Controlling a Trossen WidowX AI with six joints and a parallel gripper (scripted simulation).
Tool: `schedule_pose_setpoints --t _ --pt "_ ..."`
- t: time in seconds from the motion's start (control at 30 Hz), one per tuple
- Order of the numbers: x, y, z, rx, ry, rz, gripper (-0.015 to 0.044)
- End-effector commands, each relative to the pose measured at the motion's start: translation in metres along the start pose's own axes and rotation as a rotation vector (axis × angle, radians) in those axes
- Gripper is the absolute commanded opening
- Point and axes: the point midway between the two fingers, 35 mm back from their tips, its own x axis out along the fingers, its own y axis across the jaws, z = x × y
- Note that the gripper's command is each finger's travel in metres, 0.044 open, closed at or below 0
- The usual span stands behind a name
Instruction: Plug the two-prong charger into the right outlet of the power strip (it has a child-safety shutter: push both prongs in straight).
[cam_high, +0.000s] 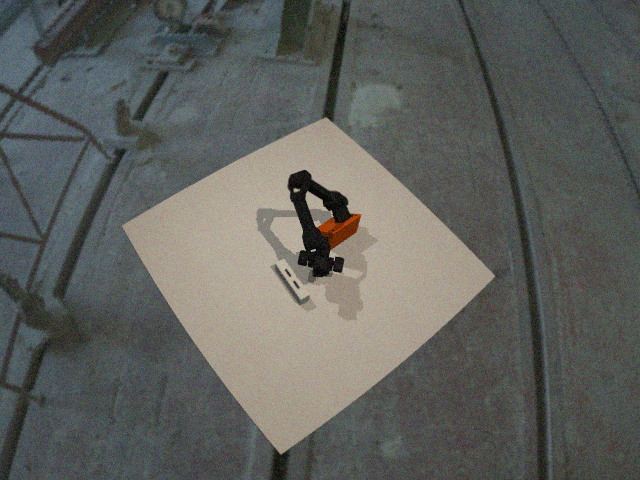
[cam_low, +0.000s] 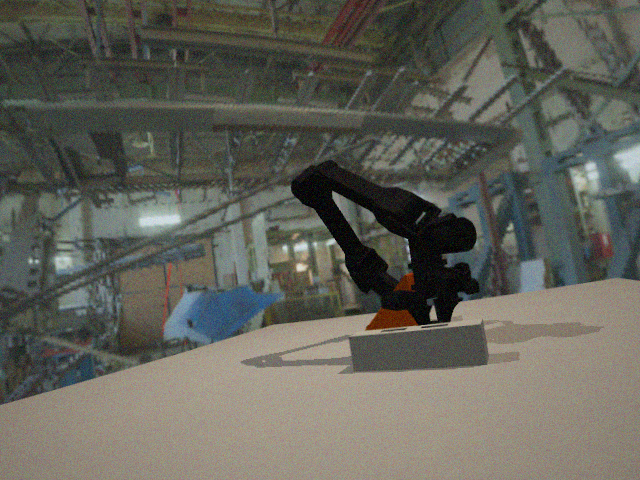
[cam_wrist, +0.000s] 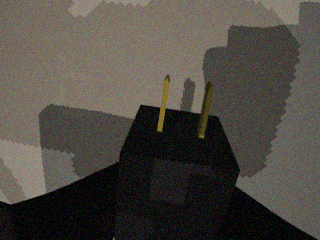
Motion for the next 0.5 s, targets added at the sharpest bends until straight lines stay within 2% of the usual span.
schedule_pose_setpoints --t 0.0,0.07,0.37,0.47 --pt "-0.003 0.0 0.0 0.001 -0.001 0.0 0.0039" --pt "-0.009 0.0 0.0 0.0 -0.001 0.0 0.0" --pt "-0.053 0.002 -0.009 -0.007 0.003 -0.004 0.0" --pt "-0.056 0.002 -0.011 -0.008 0.003 -0.004 0.0"
